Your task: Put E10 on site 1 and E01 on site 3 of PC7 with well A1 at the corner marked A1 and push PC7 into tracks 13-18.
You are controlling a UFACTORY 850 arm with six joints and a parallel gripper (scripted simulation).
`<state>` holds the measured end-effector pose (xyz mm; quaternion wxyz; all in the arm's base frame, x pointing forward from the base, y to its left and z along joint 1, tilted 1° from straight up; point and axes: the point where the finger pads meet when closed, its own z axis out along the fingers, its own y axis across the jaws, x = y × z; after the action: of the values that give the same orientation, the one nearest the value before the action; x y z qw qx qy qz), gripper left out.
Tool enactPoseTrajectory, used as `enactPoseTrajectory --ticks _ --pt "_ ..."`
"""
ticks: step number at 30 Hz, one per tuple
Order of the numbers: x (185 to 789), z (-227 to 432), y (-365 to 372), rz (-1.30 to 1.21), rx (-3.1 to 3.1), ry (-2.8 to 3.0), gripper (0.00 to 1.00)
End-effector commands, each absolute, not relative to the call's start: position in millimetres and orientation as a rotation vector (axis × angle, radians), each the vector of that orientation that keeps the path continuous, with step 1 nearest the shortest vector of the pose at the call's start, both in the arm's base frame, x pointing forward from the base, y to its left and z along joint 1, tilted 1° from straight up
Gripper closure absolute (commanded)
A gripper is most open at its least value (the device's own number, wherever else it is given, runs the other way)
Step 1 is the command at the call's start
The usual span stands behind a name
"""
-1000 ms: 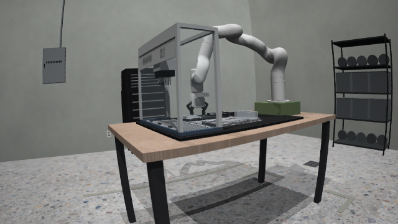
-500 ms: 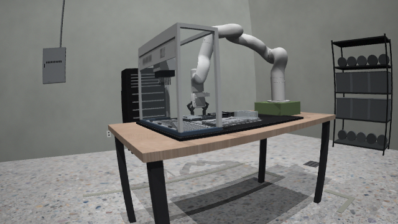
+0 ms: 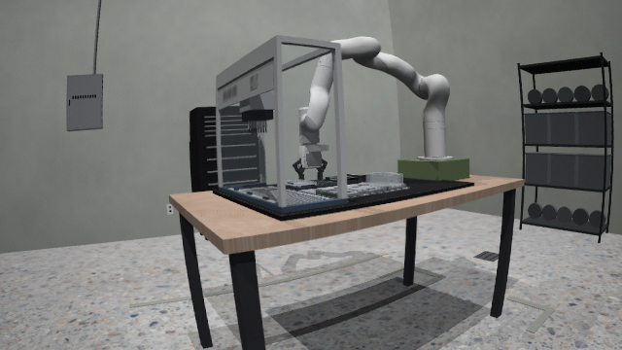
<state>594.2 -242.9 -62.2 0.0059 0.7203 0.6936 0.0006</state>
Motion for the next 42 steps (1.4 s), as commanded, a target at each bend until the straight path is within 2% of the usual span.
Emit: enactPoseTrajectory --ticks 1,42 --pt "595 -61 -242 0.003 2.253 2.17 0.0" --pt "595 -61 -252 0.003 2.253 2.17 0.0"
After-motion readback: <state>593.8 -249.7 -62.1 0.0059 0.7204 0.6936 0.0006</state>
